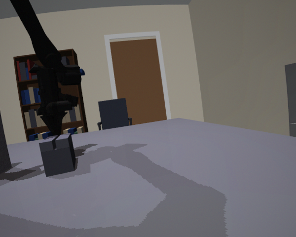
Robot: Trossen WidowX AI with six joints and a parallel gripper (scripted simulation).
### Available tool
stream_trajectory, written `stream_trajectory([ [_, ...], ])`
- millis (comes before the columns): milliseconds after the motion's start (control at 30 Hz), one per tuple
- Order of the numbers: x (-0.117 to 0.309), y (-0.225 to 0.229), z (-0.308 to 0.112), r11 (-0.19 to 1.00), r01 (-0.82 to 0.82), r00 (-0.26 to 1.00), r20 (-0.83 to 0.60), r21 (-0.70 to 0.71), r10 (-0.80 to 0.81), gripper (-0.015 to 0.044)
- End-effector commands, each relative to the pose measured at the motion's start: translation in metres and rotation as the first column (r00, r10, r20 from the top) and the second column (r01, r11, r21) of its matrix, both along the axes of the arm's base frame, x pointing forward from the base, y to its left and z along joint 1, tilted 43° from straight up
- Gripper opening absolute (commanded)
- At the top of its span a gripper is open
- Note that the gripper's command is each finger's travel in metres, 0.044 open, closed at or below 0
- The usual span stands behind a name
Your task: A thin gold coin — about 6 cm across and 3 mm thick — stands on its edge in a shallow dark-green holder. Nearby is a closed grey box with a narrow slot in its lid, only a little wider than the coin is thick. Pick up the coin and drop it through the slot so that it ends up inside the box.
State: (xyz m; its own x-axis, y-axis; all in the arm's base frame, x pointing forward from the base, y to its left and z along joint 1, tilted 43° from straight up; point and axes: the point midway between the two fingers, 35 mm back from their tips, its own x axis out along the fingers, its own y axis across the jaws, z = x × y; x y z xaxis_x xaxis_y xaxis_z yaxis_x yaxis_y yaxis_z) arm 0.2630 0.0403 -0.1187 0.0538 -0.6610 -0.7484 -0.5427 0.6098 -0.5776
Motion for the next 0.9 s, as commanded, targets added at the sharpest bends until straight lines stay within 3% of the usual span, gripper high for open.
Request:
stream_trajectory([
  [0,-0.001,-0.007,-0.006,1.0,-0.003,1.0,-0.007,-0.007,0.003,0.0161],
  [867,-0.001,-0.035,-0.036,1.0,-0.003,1.0,-0.007,-0.012,0.002,0.0161],
])
